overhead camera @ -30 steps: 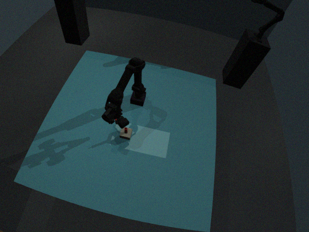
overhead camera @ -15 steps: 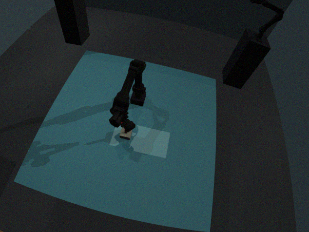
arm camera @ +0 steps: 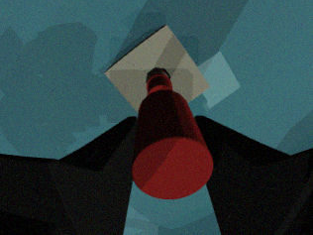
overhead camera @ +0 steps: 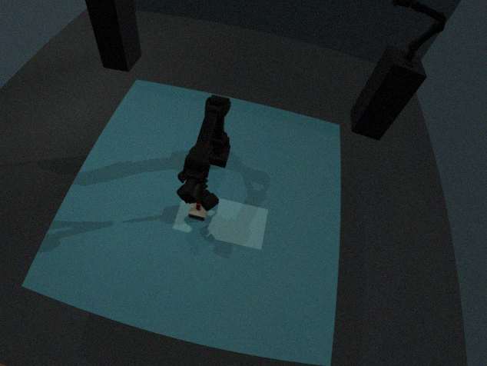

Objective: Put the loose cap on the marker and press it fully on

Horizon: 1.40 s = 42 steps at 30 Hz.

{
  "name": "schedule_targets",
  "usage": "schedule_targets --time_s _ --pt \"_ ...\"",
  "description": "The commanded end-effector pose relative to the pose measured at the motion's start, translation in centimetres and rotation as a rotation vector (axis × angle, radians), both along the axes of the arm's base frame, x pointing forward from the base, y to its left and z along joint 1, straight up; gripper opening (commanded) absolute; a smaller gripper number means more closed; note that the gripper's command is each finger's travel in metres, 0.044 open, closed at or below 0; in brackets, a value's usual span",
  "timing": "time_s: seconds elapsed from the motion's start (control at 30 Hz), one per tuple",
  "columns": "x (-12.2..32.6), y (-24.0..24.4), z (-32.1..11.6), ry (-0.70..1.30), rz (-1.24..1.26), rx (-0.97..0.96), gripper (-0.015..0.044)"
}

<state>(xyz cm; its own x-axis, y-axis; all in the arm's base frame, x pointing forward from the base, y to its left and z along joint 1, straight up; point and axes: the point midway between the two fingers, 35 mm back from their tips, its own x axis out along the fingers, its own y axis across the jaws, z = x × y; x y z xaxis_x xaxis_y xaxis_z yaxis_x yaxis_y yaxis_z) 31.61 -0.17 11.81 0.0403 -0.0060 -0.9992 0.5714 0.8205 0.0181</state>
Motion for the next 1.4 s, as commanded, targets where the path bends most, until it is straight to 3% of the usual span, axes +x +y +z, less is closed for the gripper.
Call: schedule_targets --time_s 0.0,1.37 --pt "0.0 0.1 -0.4 0.001 -0.007 0.0 0.0" --pt "0.2 0.0 -5.5 0.001 -0.007 0.0 0.0"
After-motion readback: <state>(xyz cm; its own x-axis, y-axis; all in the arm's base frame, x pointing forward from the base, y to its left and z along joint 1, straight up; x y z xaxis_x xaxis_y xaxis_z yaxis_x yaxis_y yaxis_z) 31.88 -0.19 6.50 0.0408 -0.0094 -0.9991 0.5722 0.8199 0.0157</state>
